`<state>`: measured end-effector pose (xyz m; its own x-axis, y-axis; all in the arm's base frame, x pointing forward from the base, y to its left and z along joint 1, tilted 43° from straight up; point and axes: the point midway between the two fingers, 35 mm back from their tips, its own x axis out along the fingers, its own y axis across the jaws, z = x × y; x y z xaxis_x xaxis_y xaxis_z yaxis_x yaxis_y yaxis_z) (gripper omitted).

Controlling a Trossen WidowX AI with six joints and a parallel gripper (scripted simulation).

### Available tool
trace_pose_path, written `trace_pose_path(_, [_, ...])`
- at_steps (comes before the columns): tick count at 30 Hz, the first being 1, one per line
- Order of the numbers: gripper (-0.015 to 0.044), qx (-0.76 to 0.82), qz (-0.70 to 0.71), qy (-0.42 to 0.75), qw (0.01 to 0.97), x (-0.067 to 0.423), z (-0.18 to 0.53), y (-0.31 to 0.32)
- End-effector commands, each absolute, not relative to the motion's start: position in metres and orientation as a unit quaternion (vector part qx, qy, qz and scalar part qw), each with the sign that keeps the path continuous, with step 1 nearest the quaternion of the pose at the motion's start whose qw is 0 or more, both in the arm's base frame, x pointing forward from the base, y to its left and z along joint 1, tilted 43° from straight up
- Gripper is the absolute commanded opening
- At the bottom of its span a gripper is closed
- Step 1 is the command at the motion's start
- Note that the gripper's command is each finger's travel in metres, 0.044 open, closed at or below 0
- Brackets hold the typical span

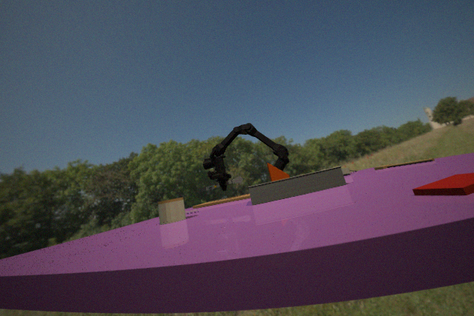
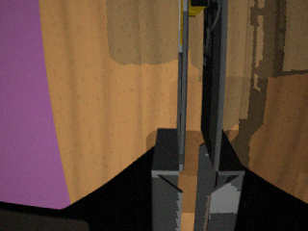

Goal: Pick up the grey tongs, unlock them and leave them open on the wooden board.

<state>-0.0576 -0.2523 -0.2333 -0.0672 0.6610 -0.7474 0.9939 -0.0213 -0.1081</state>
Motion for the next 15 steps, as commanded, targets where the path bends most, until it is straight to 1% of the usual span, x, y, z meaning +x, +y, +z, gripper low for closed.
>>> trace_pose_path(1, [-0.0150,0.632,-0.331,0.653,0.256,-0.059,-0.236,-0.250])
trace_pose_path(15, [-0.0150,0.632,-0.331,0.653,0.255,-0.060,-0.248,-0.236])
